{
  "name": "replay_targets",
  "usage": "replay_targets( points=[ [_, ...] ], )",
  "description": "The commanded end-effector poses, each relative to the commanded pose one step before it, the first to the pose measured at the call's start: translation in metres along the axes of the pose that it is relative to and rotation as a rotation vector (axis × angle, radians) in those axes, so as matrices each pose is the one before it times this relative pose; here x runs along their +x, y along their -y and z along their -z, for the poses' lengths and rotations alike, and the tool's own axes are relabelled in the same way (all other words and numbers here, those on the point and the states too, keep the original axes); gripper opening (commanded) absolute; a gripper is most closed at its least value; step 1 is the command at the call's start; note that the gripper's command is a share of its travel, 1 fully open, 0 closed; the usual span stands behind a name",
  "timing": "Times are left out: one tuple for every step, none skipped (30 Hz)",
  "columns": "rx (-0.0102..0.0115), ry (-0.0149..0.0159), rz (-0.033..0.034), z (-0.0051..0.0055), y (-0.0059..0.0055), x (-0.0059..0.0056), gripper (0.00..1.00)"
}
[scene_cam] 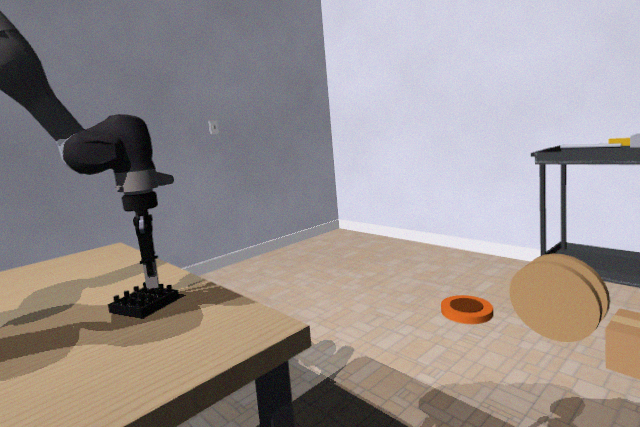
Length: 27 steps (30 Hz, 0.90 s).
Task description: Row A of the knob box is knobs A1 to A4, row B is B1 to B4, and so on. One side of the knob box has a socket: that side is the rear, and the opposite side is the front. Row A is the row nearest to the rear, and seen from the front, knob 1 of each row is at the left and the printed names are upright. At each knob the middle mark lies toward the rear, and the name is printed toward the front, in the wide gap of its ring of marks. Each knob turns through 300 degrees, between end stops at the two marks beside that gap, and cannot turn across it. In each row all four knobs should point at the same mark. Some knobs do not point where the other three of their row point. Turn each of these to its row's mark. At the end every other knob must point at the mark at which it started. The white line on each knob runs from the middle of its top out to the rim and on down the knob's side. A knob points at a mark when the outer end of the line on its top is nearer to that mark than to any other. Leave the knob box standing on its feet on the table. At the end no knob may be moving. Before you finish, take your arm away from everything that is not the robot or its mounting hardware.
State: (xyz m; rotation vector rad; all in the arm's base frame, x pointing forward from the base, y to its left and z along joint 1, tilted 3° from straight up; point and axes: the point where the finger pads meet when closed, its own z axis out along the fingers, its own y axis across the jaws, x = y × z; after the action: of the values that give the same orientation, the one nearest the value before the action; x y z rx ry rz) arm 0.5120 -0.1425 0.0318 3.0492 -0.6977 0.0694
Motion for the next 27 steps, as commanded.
replay_targets(
  points=[
    [0.01249, -0.00138, 0.15411, -0.00004, 0.0001, 0.00126, 0.05],
    [0.0, 0.0, 0.01653, 0.0, 0.0, 0.0, 0.05],
    [0.0, 0.0, 0.01534, 0.0, 0.0, 0.0, 0.05],
    [0.0, 0.0, 0.01544, 0.0, 0.0, 0.0, 0.05],
    [0.0, 0.0, 0.01534, 0.0, 0.0, 0.0, 0.05],
    [0.0, 0.0, 0.01535, 0.0, 0.0, 0.0, 0.05],
    [0.0, 0.0, 0.01537, 0.0, 0.0, 0.0, 0.05],
    [0.0, 0.0, 0.01535, 0.0, 0.0, 0.0, 0.05],
    [0.0, 0.0, 0.01535, 0.0, 0.0, 0.0, 0.05],
    [0.0, 0.0, 0.01536, 0.0, 0.0, 0.0, 0.05],
    [0.0, 0.0, 0.01536, 0.0, 0.0, 0.0, 0.05],
    [0.0, 0.0, 0.01535, 0.0, 0.0, 0.0, 0.05],
    [0.0, 0.0, 0.01535, 0.0, 0.0, 0.0, 0.05],
    [0.0, 0.0, 0.01535, 0.0, 0.0, 0.0, 0.05],
    [0.0, 0.0, 0.0, 0.0, 0.0, 0.0, 0.05],
    [0.0, 0.0, 0.0, 0.0, 0.0, 0.0, 0.05],
    [0.0, 0.0, 0.02351, 0.0, 0.0, 0.0, 0.05],
    [0.0, 0.0, 0.02304, 0.0, 0.0, 0.0, 0.05],
    [0.0, 0.0, 0.02195, 0.0, 0.0, 0.0, 0.05],
    [0.0, 0.0, 0.01526, 0.0, 0.0, 0.0, 0.05],
    [0.0, 0.0, 0.01552, 0.0, 0.0, 0.0, 0.05],
    [0.0, 0.0, 0.01539, 0.0, 0.0, 0.0, 0.05],
    [0.0, 0.0, 0.01541, 0.0, 0.0, 0.0, 0.05],
    [0.0, 0.0, 0.01541, 0.0, 0.0, 0.0, 0.05],
    [0.0, 0.0, 0.01538, 0.0, 0.0, 0.0, 0.05],
    [0.0, 0.0, 0.01538, 0.0, 0.0, 0.0, 0.05],
    [0.0, 0.0, 0.01538, 0.0, 0.0, 0.0, 0.05]
  ],
)
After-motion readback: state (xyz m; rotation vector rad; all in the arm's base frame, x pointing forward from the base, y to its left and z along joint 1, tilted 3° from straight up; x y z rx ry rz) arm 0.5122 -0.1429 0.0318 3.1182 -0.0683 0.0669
